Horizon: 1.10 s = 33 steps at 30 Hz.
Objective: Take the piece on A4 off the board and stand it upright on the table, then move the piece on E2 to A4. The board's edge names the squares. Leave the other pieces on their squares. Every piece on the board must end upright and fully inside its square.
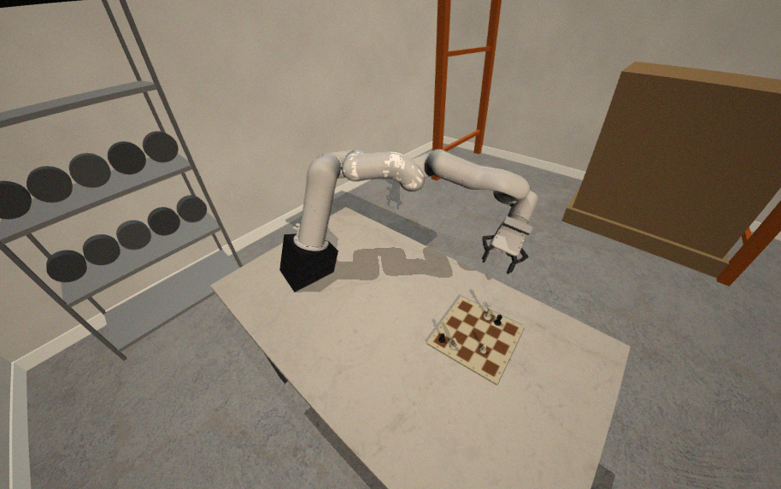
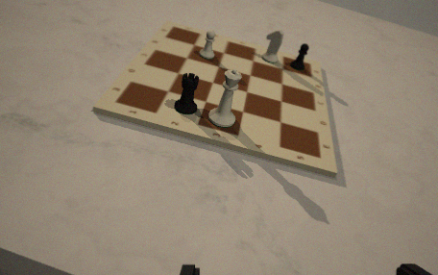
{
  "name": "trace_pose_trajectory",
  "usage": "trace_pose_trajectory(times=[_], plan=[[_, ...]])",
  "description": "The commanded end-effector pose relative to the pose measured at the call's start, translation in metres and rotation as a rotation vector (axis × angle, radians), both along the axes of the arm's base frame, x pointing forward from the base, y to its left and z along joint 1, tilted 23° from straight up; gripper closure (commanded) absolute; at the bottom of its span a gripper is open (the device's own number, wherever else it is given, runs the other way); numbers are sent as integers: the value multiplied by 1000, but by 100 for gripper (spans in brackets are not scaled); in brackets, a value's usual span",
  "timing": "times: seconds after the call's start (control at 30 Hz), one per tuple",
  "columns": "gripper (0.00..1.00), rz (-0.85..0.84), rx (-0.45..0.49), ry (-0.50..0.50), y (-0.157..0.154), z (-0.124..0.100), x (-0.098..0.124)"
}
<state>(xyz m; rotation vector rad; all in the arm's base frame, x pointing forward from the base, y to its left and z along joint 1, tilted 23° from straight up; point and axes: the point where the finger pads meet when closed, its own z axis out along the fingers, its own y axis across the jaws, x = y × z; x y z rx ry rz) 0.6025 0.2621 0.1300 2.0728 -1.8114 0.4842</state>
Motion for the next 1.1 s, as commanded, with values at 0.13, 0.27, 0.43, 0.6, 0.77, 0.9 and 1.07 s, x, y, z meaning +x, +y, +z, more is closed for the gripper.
trace_pose_trajectory(times=[0.13,0.27,0.43,0.6,0.77,0.9,1.07], plan=[[0,-1,4,-6,-12,35,-2],[0,-1,4,-6,-23,65,-6],[0,-1,4,-6,-28,80,-8],[0,-6,-1,3,-29,80,-8],[0,-142,82,-5,-54,63,2],[0,-300,167,-16,-82,47,9],[0,-406,220,-23,-99,38,12]])
